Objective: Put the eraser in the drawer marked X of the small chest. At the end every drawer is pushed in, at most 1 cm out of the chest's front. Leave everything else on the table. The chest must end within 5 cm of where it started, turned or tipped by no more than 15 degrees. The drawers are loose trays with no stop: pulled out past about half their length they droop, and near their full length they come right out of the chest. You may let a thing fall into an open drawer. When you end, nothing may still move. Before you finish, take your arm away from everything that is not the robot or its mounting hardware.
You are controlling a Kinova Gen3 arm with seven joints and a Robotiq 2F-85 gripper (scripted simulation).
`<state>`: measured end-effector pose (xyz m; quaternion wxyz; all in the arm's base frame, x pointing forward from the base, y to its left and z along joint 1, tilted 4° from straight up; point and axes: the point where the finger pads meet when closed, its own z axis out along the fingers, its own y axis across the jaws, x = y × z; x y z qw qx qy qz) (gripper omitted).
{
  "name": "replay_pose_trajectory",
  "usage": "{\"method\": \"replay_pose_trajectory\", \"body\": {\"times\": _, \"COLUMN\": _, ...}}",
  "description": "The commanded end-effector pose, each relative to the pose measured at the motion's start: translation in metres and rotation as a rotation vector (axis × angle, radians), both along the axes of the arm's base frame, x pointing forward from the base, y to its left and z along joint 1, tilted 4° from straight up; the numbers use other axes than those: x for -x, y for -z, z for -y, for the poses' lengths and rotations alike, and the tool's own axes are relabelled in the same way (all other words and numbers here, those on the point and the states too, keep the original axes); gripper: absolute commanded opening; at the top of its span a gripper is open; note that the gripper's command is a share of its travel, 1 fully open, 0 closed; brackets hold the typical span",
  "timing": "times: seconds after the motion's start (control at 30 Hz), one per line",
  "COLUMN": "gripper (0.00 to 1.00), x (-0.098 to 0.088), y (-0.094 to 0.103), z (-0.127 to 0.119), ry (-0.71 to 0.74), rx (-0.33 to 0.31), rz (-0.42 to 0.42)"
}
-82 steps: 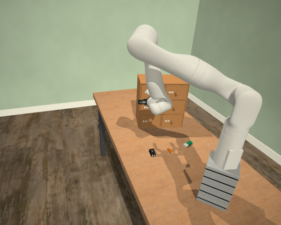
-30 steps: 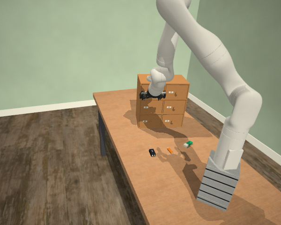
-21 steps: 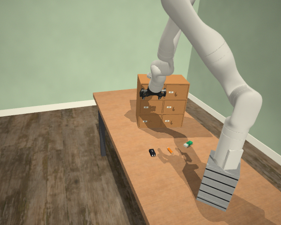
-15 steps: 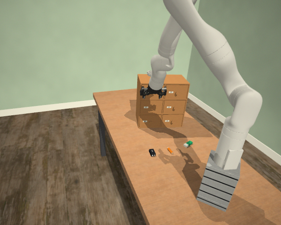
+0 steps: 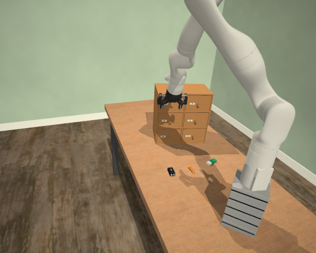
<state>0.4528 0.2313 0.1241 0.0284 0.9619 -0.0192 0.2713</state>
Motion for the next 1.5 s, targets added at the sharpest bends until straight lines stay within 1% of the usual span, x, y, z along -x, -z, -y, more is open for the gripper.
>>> {"method": "replay_pose_trajectory", "body": {"times": 0.0, "gripper": 1.00, "x": -0.001, "y": -0.005, "z": -0.004, "ry": -0.003, "rx": -0.005, "rz": -0.018}}
{"method": "replay_pose_trajectory", "body": {"times": 0.2, "gripper": 1.00, "x": 0.004, "y": -0.010, "z": -0.005, "ry": 0.000, "rx": -0.008, "rz": -0.084}}
{"method": "replay_pose_trajectory", "body": {"times": 0.27, "gripper": 1.00, "x": 0.004, "y": -0.010, "z": -0.005, "ry": 0.000, "rx": -0.008, "rz": -0.084}}
{"method": "replay_pose_trajectory", "body": {"times": 0.77, "gripper": 1.00, "x": 0.014, "y": -0.022, "z": -0.006, "ry": 0.007, "rx": -0.016, "rz": -0.236}}
{"method": "replay_pose_trajectory", "body": {"times": 0.83, "gripper": 1.00, "x": 0.014, "y": -0.022, "z": -0.006, "ry": 0.007, "rx": -0.016, "rz": -0.236}}
{"method": "replay_pose_trajectory", "body": {"times": 1.3, "gripper": 1.00, "x": 0.022, "y": -0.031, "z": -0.006, "ry": 0.011, "rx": -0.022, "rz": -0.352}}
{"method": "replay_pose_trajectory", "body": {"times": 1.47, "gripper": 1.00, "x": 0.024, "y": -0.033, "z": -0.007, "ry": 0.012, "rx": -0.023, "rz": -0.373}}
